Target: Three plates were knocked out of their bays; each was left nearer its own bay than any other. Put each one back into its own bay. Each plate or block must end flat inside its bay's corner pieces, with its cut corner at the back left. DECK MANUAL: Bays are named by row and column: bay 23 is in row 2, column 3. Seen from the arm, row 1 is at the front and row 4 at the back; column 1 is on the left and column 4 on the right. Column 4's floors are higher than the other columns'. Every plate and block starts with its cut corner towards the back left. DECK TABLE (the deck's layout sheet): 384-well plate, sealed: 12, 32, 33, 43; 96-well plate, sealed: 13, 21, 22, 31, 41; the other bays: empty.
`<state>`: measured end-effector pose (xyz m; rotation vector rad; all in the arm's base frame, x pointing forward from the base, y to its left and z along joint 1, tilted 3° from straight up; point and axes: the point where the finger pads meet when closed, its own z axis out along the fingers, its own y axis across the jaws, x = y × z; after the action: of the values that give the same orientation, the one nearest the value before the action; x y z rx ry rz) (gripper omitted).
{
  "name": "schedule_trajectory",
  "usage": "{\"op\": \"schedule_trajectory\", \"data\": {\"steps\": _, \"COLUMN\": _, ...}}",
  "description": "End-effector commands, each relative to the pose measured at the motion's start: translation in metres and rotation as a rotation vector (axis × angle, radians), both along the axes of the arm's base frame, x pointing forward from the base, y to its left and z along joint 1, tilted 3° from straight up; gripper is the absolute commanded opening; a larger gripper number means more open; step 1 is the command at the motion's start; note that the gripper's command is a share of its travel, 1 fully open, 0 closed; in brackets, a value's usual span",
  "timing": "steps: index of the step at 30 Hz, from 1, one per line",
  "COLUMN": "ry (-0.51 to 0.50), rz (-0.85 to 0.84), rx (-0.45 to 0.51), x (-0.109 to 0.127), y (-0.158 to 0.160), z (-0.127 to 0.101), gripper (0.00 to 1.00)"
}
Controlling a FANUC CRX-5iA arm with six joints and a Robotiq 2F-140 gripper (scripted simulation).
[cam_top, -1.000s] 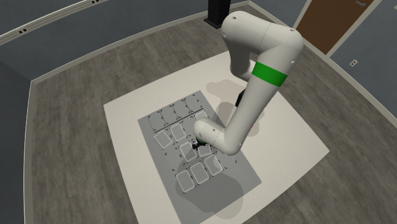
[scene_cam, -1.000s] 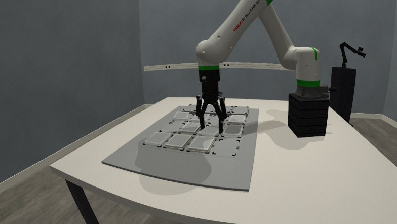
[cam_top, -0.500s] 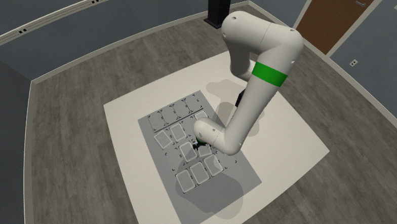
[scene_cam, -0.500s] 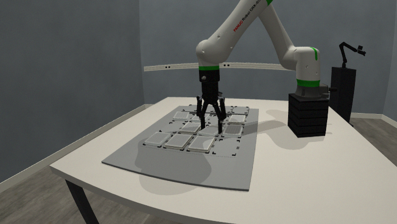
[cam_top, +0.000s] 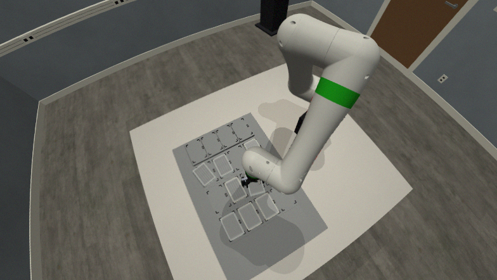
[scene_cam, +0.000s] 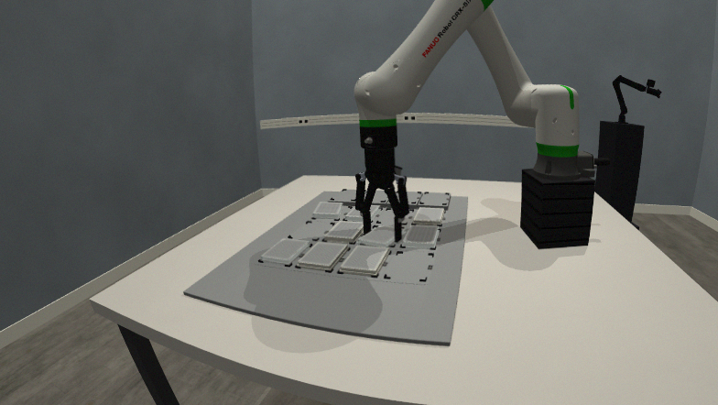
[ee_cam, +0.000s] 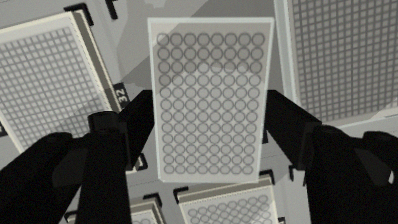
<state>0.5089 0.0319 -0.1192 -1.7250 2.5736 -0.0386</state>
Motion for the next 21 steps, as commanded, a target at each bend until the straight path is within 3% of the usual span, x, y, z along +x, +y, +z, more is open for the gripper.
{"op": "schedule_trajectory", "data": {"steps": 1, "ry": -0.002, "rz": 0.000, "rx": 0.000, "x": 0.0008, "y": 0.0001, "z": 0.0008, "gripper": 0.61}}
{"op": "schedule_trajectory", "data": {"steps": 21, "ry": -0.002, "rz": 0.000, "rx": 0.000, "x": 0.0008, "y": 0.0001, "z": 0.0014, "gripper": 0.60}}
